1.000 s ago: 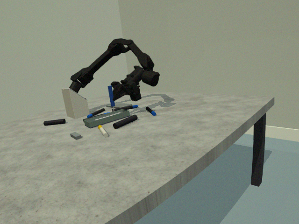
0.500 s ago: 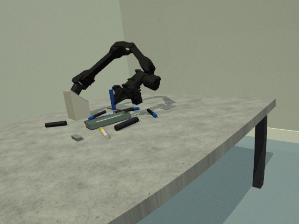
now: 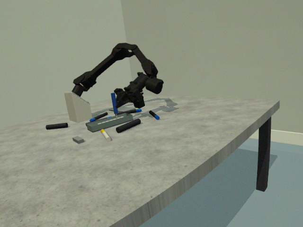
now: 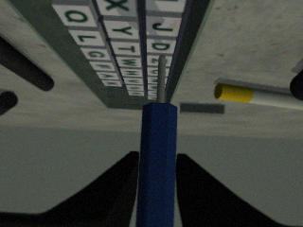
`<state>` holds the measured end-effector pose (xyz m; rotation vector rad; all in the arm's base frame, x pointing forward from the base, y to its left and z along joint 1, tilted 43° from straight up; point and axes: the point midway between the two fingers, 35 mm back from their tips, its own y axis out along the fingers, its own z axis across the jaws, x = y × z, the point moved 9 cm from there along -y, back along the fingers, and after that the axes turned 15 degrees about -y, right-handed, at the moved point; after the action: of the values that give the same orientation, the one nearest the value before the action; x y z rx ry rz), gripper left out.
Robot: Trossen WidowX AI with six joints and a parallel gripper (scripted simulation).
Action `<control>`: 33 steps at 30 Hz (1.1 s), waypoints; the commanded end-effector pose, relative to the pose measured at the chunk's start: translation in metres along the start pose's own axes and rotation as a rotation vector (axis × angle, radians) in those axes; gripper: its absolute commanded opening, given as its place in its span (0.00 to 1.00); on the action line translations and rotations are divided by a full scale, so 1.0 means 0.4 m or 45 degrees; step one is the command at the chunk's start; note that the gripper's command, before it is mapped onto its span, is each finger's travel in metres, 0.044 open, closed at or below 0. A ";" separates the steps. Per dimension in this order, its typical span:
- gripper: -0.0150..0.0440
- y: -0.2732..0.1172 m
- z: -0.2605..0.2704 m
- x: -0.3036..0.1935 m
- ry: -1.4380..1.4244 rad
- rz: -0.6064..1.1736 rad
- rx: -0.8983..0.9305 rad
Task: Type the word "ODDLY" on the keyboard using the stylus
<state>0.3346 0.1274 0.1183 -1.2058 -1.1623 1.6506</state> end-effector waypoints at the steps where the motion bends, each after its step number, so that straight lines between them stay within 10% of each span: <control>1: 0.39 0.003 -0.001 0.004 0.007 -0.004 0.000; 33: 0.39 -0.025 0.011 -0.043 0.007 -0.003 0.000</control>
<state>0.3342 0.1255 0.1192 -1.2009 -1.1556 1.6525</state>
